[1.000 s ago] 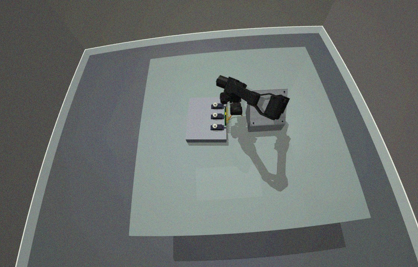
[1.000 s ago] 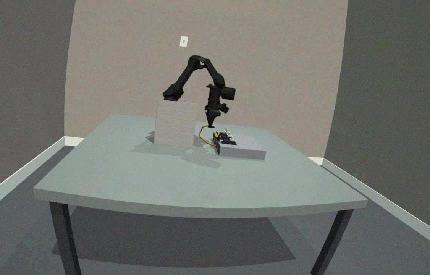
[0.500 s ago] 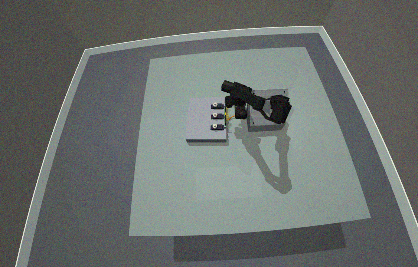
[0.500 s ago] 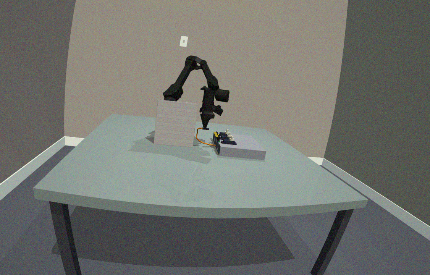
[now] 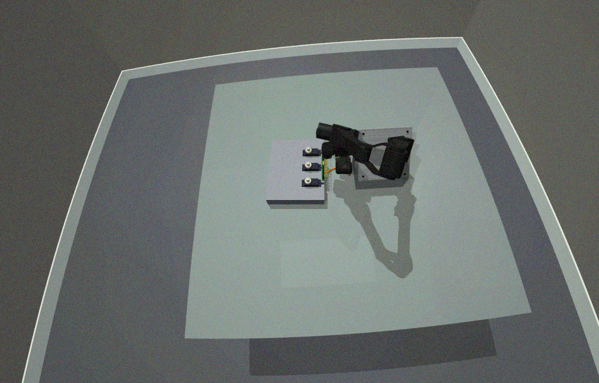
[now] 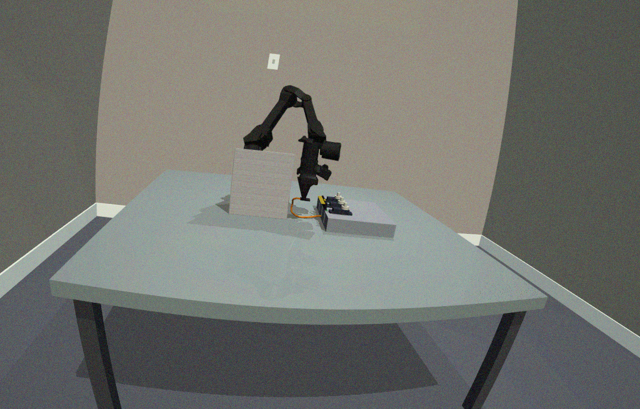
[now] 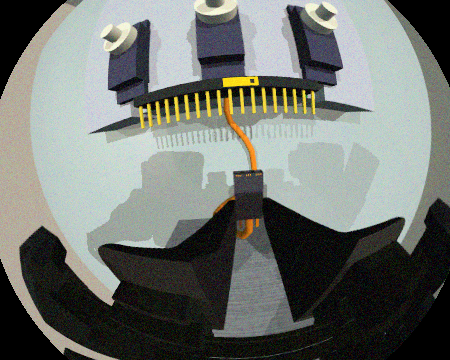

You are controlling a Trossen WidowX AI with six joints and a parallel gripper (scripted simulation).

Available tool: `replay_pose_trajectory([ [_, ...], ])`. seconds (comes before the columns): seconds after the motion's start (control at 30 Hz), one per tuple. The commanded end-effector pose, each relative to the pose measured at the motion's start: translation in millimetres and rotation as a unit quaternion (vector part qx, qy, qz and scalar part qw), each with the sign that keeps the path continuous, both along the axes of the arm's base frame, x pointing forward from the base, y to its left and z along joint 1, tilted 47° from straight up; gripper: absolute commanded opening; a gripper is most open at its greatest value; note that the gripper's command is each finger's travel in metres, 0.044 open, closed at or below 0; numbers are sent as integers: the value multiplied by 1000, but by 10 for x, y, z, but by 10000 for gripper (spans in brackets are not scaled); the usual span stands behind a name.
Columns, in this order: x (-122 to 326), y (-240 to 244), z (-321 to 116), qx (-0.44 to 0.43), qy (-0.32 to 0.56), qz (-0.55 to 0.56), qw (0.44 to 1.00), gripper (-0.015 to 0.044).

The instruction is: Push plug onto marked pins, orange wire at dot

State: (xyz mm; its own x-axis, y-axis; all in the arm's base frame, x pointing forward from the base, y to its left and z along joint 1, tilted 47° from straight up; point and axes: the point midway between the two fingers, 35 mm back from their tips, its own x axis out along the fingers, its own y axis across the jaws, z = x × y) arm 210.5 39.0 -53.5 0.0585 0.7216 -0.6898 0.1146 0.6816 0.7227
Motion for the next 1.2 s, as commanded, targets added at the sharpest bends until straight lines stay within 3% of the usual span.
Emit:
replay_pose_trajectory([
  [0.0,170,-32,9,1,-5,-2,1000,0],
  [1.17,460,-74,20,1,-5,-2,1000,0],
])
